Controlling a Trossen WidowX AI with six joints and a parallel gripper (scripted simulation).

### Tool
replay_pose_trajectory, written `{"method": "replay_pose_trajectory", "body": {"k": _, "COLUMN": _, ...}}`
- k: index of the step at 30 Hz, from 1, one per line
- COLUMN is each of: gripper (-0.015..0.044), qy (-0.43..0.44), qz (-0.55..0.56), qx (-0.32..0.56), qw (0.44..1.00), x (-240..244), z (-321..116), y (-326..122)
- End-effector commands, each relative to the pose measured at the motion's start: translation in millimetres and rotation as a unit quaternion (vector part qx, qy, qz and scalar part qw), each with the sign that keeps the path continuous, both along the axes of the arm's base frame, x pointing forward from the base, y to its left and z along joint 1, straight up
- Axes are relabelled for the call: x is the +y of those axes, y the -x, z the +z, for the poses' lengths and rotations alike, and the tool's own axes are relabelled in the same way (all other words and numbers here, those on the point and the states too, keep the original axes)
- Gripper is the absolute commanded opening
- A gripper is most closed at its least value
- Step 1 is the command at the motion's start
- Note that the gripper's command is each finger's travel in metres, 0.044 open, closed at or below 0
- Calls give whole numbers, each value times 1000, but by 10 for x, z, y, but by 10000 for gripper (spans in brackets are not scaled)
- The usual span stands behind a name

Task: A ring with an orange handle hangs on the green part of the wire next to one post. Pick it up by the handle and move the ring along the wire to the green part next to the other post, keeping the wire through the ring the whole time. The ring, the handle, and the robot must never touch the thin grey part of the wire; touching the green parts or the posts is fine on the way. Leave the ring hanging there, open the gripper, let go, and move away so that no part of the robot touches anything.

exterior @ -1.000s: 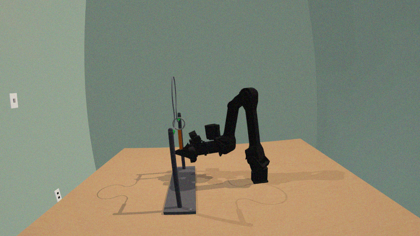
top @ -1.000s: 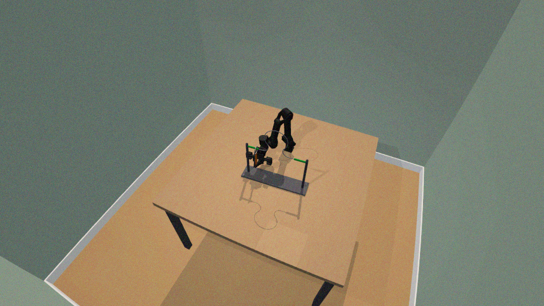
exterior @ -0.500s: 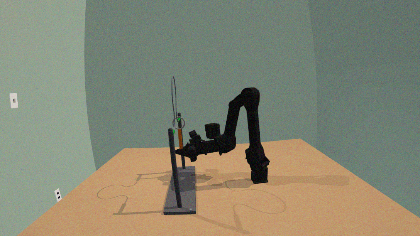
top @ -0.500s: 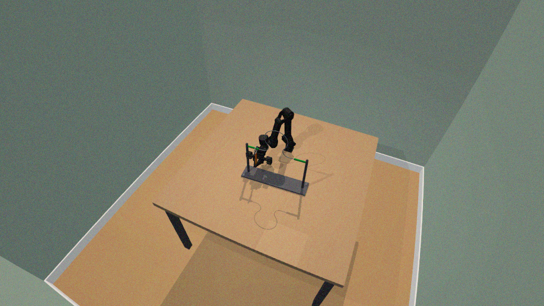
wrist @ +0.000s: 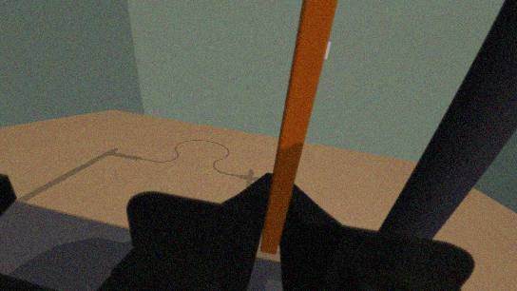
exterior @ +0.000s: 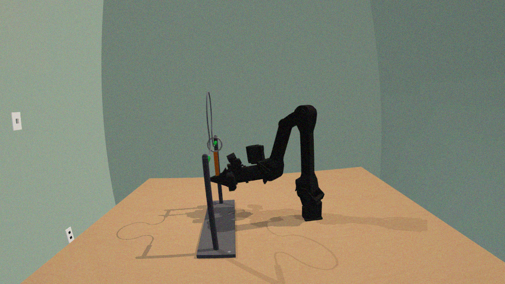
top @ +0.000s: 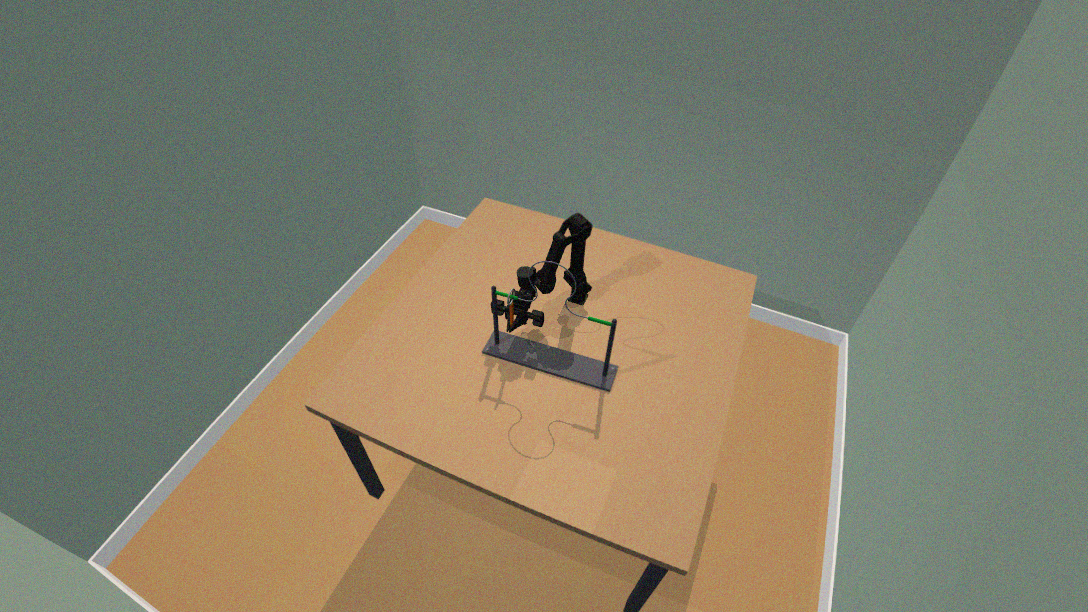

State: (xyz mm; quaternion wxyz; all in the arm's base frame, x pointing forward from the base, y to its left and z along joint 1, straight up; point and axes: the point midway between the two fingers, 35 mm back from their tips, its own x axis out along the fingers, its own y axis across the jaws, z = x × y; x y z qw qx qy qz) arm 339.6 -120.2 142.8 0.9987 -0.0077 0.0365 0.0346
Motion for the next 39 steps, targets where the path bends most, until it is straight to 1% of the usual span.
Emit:
{"method": "replay_pose_trajectory", "body": {"k": 1, "gripper": -150, "qy": -1, "qz": 2, "qx": -1, "qw": 1000, "x": 1, "z": 12, "y": -5}}
{"method": "replay_pose_trajectory", "body": {"k": 17, "gripper": -150, "qy": -1, "qz": 2, "qx": -1, "qw": 1000, "x": 6, "z": 12, "y": -5}}
{"method": "replay_pose_trajectory", "body": {"k": 39, "gripper": -150, "qy": -2, "qz": 5, "qx": -3, "qw": 1000, "x": 229, "z": 10, "y": 7}}
